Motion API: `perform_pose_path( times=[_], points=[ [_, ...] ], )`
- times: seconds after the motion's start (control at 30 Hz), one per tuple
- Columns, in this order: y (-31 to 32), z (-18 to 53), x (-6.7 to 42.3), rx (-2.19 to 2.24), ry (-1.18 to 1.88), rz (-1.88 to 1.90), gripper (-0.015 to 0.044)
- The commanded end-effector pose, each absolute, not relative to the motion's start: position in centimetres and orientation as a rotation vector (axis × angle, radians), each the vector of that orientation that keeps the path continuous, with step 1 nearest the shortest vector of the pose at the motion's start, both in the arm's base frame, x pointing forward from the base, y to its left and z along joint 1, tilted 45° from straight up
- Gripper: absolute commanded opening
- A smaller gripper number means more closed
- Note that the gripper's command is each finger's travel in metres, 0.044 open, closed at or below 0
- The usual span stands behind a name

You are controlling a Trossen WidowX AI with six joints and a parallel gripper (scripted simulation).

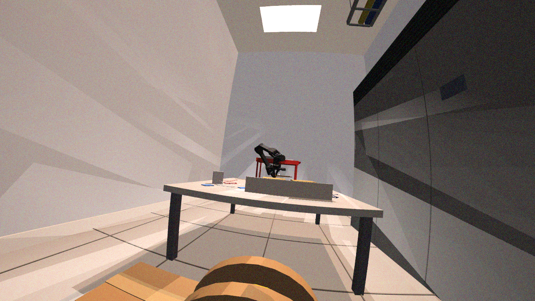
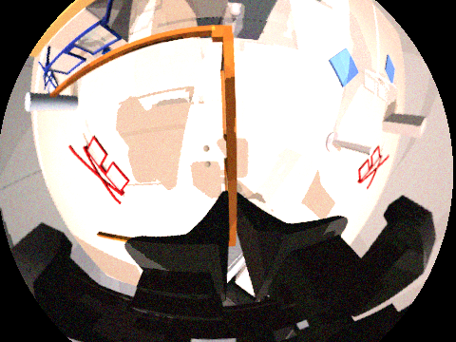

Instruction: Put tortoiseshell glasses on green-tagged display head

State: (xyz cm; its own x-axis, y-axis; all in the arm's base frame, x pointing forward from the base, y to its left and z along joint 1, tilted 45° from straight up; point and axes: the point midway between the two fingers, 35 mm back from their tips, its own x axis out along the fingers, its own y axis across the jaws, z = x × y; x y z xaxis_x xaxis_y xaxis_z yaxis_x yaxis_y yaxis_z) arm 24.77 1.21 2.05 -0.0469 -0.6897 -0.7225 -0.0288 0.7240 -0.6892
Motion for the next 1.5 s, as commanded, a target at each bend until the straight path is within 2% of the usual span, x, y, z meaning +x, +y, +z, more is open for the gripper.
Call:
perform_pose_path(
  times=[0.0,1.47],
  points=[
    [0.8,1.7,24.6,-0.618,1.548,-0.592,0.0000],
    [-2.2,-1.4,24.4,-0.619,1.547,-0.593,0.0000]
  ],
)
